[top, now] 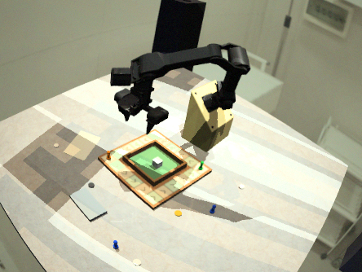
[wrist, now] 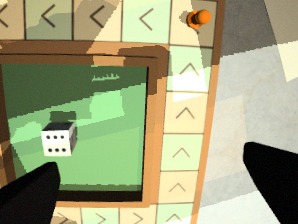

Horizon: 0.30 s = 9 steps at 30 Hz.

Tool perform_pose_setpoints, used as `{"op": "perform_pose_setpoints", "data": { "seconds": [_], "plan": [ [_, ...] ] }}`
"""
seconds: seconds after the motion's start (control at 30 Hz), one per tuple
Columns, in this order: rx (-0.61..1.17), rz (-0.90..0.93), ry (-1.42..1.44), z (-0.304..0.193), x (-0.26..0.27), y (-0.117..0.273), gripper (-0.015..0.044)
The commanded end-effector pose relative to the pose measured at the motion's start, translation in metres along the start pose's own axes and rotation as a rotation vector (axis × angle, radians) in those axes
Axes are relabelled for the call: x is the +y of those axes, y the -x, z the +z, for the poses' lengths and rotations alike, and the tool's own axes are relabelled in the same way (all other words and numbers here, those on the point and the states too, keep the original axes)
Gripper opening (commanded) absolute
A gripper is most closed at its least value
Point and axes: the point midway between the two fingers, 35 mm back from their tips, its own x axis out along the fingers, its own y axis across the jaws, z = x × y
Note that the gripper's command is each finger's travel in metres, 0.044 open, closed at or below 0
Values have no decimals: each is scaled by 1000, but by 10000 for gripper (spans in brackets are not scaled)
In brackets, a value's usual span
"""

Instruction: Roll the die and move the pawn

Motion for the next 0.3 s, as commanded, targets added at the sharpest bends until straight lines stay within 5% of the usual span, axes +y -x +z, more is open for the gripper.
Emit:
{"op": "perform_pose_setpoints", "data": {
  "seconds": [0.0, 0.03, 0.27],
  "plan": [
    [18, 5, -35, -53, 32, 14, 440],
    [-1, -1, -6, -10, 7, 5, 440],
    [-1, -1, -6, -10, 7, 5, 440]
  ]
}}
